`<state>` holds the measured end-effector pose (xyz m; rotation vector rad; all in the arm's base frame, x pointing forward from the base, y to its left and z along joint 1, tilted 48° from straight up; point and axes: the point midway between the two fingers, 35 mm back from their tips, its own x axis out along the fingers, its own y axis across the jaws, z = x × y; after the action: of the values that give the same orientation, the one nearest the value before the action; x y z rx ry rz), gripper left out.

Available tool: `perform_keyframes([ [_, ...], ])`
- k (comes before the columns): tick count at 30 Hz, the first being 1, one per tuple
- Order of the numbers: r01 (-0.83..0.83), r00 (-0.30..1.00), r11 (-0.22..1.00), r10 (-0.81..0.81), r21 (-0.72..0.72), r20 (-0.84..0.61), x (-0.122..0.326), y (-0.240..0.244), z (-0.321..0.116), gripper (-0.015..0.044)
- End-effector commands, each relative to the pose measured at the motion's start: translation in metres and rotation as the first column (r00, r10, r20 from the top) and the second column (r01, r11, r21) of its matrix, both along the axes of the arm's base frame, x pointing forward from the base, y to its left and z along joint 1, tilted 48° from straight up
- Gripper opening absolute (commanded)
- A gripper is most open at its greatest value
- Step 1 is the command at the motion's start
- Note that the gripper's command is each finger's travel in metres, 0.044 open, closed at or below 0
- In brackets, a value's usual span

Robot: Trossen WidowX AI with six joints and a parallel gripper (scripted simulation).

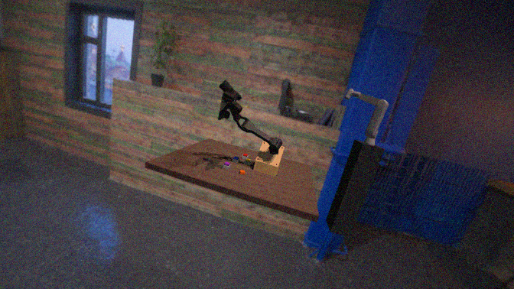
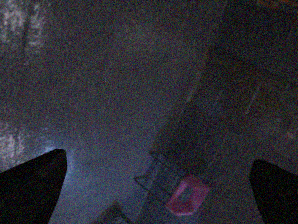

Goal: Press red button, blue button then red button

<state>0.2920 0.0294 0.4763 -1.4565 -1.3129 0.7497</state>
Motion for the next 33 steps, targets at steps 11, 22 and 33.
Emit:
perform_keyframes([
  [11,0.097,0.984,0.995,-0.095,-0.005,0.152,-0.131,-0.004,0.065,0.04],
  [22,0.321,0.938,0.922,-0.278,-0.219,0.206,-0.217,0.099,0.056,0.04],
  [33,0.459,0.866,0.722,-0.494,-0.518,0.08,-0.157,0.207,-0.031,0.04],
])
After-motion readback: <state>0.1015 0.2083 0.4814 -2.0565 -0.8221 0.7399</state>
